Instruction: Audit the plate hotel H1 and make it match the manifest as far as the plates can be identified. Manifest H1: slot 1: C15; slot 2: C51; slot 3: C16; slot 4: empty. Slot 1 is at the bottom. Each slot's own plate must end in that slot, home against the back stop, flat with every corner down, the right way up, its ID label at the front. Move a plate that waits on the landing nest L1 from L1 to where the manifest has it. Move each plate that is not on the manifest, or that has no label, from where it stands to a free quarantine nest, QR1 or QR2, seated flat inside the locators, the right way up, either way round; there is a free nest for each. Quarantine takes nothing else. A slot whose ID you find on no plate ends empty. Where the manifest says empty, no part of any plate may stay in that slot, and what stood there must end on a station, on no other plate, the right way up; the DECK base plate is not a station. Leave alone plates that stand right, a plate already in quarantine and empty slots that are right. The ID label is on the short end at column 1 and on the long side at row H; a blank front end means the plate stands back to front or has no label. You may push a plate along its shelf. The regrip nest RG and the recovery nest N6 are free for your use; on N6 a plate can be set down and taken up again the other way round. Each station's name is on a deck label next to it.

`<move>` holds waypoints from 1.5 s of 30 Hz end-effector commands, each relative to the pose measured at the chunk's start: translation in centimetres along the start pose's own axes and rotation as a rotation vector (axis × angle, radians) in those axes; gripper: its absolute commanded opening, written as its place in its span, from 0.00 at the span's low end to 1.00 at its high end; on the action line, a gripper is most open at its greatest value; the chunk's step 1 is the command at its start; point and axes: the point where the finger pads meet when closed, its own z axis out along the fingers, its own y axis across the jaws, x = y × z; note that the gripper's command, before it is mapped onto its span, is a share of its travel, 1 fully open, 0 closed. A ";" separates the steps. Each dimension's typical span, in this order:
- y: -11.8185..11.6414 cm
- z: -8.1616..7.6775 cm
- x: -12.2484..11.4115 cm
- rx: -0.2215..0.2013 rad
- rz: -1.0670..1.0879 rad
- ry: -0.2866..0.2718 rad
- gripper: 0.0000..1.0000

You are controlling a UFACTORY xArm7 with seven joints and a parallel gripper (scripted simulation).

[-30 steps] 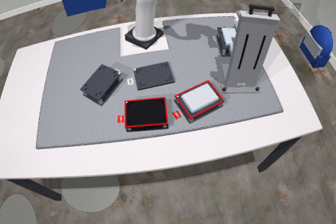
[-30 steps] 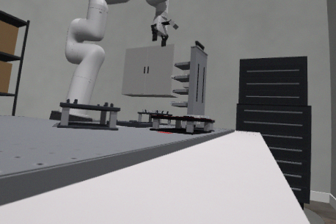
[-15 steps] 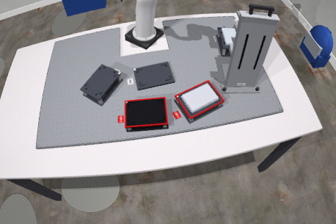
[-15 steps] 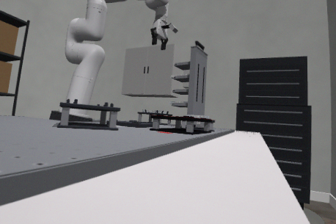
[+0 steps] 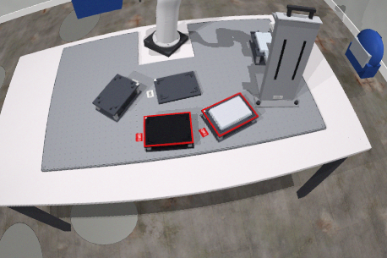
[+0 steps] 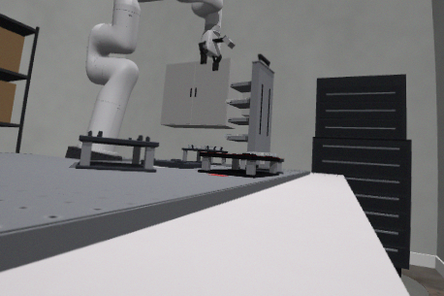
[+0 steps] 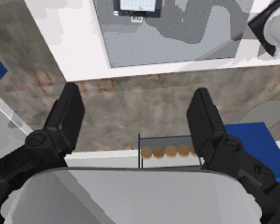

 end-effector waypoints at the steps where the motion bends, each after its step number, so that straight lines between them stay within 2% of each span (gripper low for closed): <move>1: 0.0 0.2 0.0 0.005 0.000 0.000 1.00; 45: -0.1 6.9 0.0 0.005 0.000 0.000 1.00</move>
